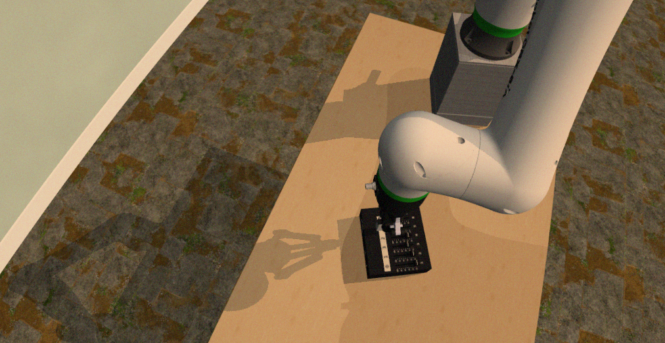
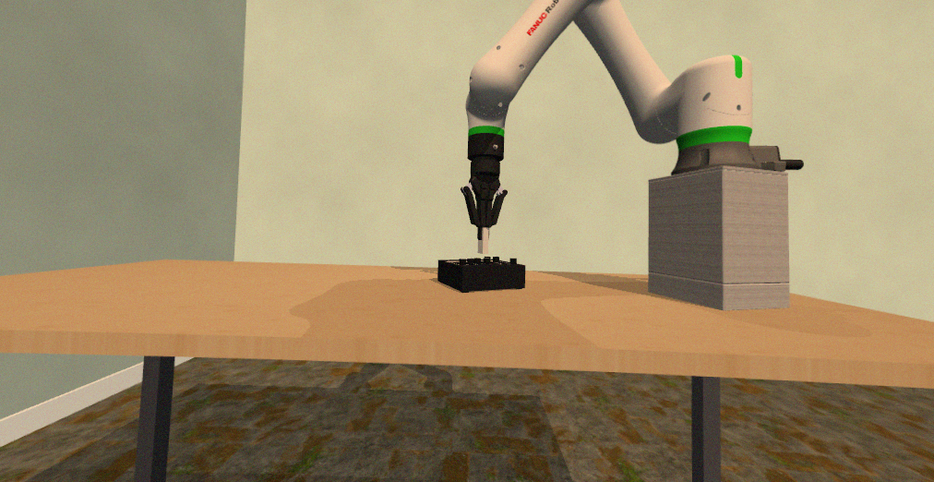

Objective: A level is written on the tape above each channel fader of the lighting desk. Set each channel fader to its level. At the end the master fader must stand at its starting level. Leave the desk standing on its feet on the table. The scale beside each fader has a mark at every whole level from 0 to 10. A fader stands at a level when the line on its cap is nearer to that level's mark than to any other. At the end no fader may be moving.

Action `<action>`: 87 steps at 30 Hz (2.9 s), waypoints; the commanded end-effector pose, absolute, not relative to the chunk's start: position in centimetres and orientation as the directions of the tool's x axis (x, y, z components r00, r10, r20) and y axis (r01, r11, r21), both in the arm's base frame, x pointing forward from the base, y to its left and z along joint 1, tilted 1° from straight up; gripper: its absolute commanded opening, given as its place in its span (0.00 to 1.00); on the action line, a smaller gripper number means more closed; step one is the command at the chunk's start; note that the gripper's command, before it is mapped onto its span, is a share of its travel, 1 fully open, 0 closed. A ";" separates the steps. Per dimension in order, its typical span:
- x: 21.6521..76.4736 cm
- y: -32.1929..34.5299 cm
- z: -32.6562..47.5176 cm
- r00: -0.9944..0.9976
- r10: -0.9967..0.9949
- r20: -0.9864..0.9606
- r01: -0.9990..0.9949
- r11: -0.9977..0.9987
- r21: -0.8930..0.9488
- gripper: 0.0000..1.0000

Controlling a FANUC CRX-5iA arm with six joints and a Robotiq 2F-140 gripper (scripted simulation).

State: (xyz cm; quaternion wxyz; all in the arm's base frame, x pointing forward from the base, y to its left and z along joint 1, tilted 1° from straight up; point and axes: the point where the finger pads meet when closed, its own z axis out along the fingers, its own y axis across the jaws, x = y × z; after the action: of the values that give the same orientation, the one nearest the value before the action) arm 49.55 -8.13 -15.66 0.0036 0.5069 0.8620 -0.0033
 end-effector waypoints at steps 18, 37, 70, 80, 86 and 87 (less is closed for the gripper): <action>49.6 -8.1 -15.6 -0.486 0.874 -0.010 0.874 0.486 -0.002 0.00; 49.6 -8.1 -15.7 -0.486 0.874 -0.010 0.874 0.486 -0.002 0.00; 49.6 -8.1 -16.8 -0.486 0.874 -0.010 0.874 0.486 -0.002 0.00; 49.6 -8.1 -16.8 -0.486 0.874 -0.010 0.874 0.486 -0.002 0.00; 49.6 -8.1 -16.8 -0.486 0.874 -0.010 0.874 0.486 -0.002 0.00; 49.6 -8.1 -16.8 -0.486 0.874 -0.010 0.874 0.486 -0.002 0.00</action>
State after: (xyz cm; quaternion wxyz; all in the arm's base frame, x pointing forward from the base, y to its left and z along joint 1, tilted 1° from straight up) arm 49.54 -8.12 -16.86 0.0036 0.5069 0.8620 -0.0033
